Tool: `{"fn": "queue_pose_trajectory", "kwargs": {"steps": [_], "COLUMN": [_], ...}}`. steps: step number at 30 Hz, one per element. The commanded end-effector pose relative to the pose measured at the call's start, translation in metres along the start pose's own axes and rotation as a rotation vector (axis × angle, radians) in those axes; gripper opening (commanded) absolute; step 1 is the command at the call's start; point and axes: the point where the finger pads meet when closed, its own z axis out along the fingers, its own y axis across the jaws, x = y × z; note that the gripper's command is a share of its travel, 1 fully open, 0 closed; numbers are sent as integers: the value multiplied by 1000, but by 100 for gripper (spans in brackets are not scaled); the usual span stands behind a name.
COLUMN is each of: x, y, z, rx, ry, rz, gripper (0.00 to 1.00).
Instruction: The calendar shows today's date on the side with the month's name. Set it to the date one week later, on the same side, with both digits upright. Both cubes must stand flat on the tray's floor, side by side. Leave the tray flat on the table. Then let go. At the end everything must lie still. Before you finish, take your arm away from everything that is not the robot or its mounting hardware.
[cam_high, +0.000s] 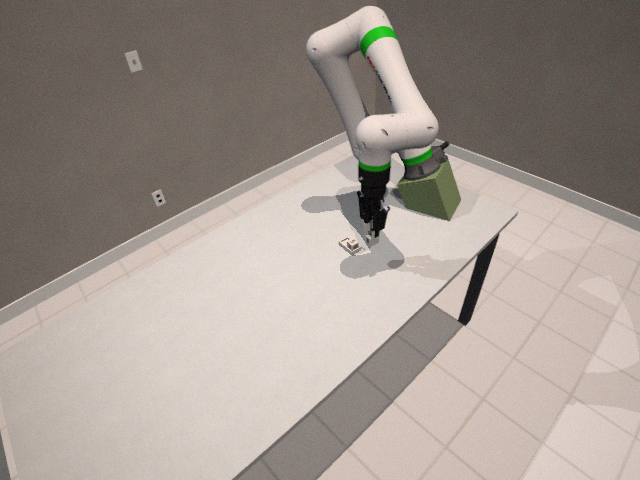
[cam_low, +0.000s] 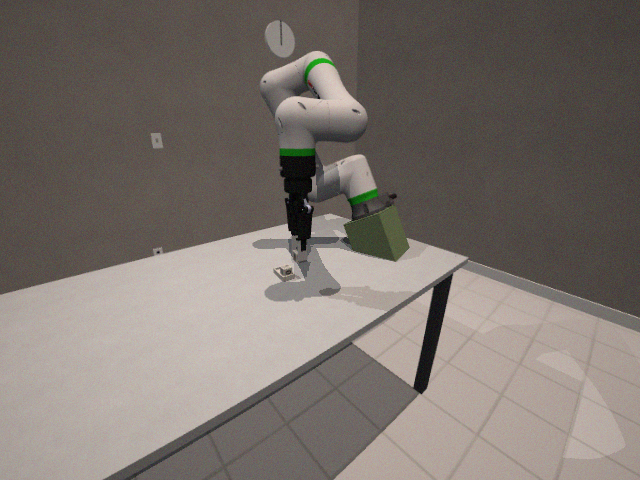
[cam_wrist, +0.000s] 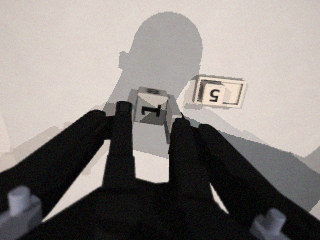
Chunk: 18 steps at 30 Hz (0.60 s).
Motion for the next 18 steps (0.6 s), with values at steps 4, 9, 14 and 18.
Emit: {"fn": "queue_pose_trajectory", "kwargs": {"steps": [4,9,14,18], "x": [1,1,1,1], "y": [2,2,2,2], "z": [0,0,1,3], "rx": [5,5,5,5], "ry": [-10,-10,-10,-10], "rz": [-49,-49,-49,-49], "gripper": [17,17,17,17]}}
